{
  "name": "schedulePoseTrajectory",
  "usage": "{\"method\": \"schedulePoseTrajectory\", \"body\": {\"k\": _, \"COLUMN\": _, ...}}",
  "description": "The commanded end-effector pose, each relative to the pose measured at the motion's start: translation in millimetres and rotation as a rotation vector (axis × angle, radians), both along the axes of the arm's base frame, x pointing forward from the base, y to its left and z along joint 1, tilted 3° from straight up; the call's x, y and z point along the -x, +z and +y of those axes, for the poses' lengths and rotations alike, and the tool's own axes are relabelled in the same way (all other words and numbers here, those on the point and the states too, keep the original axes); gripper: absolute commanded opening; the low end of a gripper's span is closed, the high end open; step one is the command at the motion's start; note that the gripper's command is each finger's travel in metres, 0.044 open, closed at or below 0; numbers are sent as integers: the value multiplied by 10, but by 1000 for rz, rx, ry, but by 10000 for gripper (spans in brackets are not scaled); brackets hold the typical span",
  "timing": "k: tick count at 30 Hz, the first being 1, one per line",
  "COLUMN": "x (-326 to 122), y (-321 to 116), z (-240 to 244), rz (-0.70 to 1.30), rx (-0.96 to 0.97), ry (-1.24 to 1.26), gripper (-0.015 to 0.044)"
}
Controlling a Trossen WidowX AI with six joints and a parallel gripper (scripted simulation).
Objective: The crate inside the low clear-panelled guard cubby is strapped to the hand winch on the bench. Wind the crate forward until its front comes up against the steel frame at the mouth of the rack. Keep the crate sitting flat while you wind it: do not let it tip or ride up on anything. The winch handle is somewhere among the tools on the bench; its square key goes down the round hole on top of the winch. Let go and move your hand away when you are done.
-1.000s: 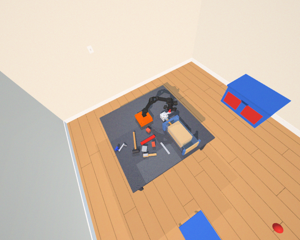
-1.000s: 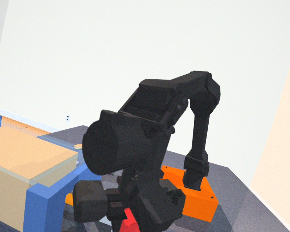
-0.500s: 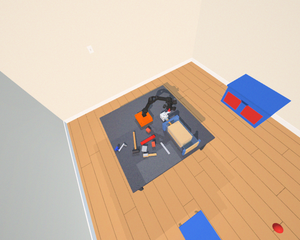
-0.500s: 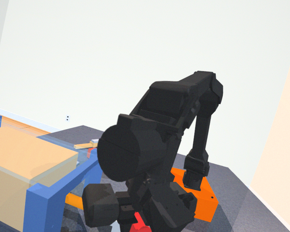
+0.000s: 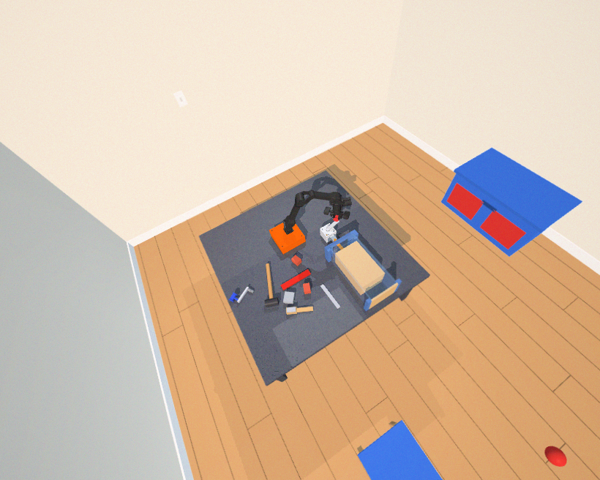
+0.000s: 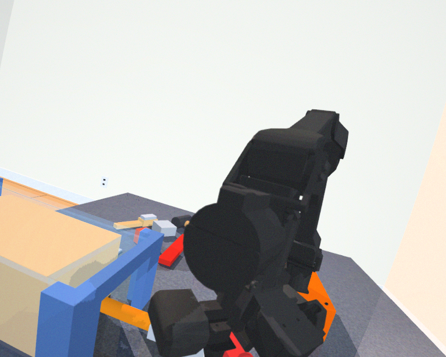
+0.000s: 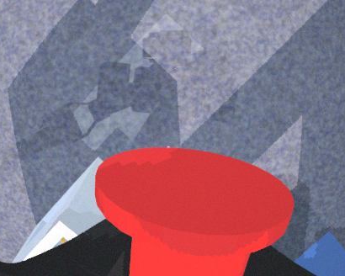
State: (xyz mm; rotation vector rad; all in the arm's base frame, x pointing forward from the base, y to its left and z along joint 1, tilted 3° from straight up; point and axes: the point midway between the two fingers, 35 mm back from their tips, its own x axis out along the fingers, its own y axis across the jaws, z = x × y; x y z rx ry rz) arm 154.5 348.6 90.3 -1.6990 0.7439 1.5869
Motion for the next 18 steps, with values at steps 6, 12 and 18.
{"method": "schedulePoseTrajectory", "body": {"k": 6, "x": 199, "y": -36, "z": -59, "rz": 28, "rx": 13, "ry": 10, "gripper": 0}}
{"method": "schedulePoseTrajectory", "body": {"k": 12, "x": 263, "y": -42, "z": -91, "rz": 28, "rx": 13, "ry": 10, "gripper": 0}}
{"method": "schedulePoseTrajectory", "body": {"k": 18, "x": 325, "y": -48, "z": -128, "rz": 29, "rx": 13, "ry": 10, "gripper": 0}}
